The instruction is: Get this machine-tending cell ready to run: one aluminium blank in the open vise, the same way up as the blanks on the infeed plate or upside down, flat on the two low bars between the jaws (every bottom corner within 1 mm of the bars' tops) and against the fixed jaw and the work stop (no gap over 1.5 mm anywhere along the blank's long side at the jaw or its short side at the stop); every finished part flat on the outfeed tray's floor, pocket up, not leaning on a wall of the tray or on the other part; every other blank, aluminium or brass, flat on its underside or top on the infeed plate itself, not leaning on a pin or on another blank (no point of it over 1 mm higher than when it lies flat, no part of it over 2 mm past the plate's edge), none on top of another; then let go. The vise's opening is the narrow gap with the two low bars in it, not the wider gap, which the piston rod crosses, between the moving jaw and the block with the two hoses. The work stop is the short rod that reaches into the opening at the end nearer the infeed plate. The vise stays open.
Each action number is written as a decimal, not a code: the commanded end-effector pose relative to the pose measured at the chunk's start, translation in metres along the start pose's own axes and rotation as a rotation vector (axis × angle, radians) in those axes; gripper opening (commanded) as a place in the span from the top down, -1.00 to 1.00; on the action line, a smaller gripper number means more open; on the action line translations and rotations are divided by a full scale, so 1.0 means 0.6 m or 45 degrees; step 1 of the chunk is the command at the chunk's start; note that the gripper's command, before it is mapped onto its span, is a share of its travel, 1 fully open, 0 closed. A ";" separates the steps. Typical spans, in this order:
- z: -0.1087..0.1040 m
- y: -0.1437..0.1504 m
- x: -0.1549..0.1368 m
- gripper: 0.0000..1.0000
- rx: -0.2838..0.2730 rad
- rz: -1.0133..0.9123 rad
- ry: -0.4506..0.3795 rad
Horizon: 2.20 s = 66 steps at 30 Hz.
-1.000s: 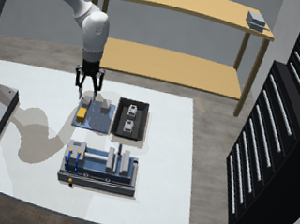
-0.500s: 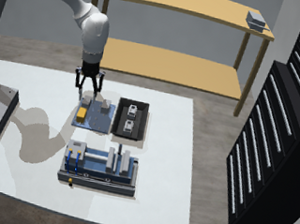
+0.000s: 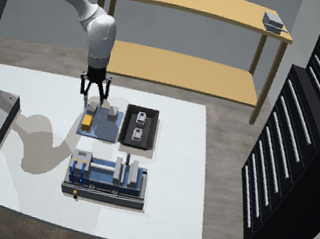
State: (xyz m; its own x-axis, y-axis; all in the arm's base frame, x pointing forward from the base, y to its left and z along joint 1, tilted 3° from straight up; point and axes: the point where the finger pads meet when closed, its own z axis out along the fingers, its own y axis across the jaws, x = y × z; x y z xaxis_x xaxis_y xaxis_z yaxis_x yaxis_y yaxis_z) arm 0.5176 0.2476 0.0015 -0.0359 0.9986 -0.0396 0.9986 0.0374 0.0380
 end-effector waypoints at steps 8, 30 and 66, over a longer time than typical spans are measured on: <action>0.000 0.000 0.000 0.20 0.000 0.000 0.000; 0.000 0.000 0.000 0.20 0.000 0.000 0.000; 0.000 0.000 0.000 1.00 0.000 0.000 0.000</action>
State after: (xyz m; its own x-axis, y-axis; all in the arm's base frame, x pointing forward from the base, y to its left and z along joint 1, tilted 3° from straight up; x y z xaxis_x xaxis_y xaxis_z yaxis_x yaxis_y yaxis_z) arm 0.5178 0.2477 0.0012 -0.0359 0.9986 -0.0394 0.9986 0.0374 0.0383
